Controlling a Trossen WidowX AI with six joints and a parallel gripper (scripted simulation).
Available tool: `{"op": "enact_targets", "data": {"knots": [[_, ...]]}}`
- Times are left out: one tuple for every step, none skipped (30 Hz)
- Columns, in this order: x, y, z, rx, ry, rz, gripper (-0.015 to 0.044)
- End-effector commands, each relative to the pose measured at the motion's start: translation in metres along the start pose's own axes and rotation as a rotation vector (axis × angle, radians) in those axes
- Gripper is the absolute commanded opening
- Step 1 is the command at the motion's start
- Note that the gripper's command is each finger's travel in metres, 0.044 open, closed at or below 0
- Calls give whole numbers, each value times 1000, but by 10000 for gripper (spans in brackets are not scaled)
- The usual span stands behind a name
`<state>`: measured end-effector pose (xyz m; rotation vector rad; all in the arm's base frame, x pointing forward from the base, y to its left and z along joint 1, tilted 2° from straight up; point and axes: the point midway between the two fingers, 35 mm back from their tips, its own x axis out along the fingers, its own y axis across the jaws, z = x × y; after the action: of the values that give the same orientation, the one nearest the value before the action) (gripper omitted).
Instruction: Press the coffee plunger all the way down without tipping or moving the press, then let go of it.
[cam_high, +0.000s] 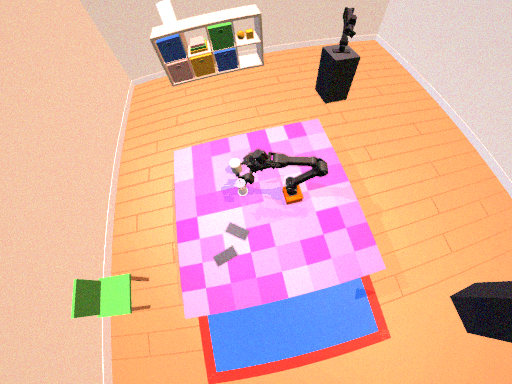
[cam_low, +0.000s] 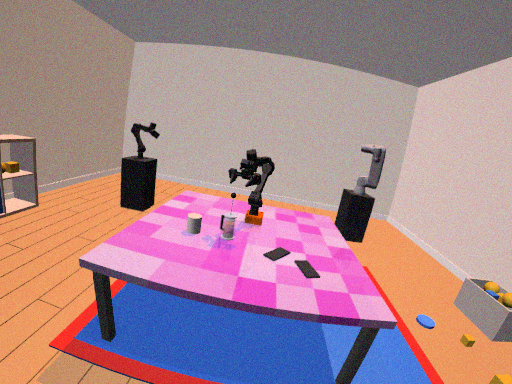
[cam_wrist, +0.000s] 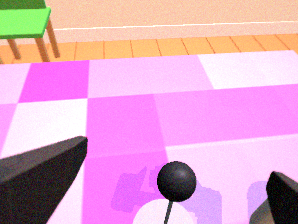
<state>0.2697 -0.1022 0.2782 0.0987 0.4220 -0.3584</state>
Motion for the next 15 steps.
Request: {"op": "enact_targets", "data": {"knots": [[10,-7,-33,-15,45,-30,440],[10,-6,-34,-16,45,-30,440],[10,-6,-34,-16,45,-29,440],[10,-6,-34,-17,45,-28,440],[10,-6,-34,-17,45,-28,440],[11,-6,-34,-17,45,-28,440],[11,-6,-34,-17,45,-28,440],[12,-6,-33,-17,45,-28,440],[14,-6,-33,-17,45,-28,440],[15,-6,-33,-17,45,-28,440],[17,-6,-34,-17,45,-28,440],[18,-6,-34,-17,45,-28,440],[20,-6,-34,-17,45,-28,440],[22,-6,-34,-17,45,-28,440],[23,-6,-34,-17,45,-28,440]]}}
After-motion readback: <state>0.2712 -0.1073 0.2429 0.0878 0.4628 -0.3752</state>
